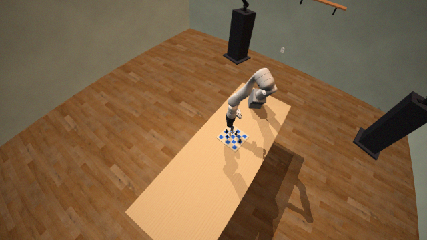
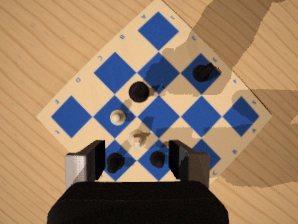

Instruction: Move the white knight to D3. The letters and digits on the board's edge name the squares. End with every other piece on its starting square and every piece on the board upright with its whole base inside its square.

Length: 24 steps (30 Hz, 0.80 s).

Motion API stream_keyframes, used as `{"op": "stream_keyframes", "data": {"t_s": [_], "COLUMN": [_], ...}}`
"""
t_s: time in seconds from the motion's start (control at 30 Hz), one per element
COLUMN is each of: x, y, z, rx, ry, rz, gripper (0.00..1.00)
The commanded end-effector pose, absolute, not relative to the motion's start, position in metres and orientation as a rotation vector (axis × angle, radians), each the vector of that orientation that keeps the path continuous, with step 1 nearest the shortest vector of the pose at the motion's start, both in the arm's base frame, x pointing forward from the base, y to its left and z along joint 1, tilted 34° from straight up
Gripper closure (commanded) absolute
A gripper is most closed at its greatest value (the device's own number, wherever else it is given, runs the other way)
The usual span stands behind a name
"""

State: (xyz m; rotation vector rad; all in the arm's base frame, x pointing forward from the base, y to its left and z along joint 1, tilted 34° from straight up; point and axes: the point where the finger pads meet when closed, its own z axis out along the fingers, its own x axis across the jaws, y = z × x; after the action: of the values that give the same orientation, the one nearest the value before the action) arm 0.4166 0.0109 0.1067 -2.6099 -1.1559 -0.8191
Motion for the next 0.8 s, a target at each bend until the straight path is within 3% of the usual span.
{"op": "stream_keyframes", "data": {"t_s": [0.0,0.77], "x": [0.4169,0.4139], "y": [0.0104,0.0078], "z": [0.1073,0.1133], "rx": [-2.611,-2.611], "ry": [-1.156,-1.156], "rz": [-0.821,-0.821], "gripper": [0.0,0.0]}}
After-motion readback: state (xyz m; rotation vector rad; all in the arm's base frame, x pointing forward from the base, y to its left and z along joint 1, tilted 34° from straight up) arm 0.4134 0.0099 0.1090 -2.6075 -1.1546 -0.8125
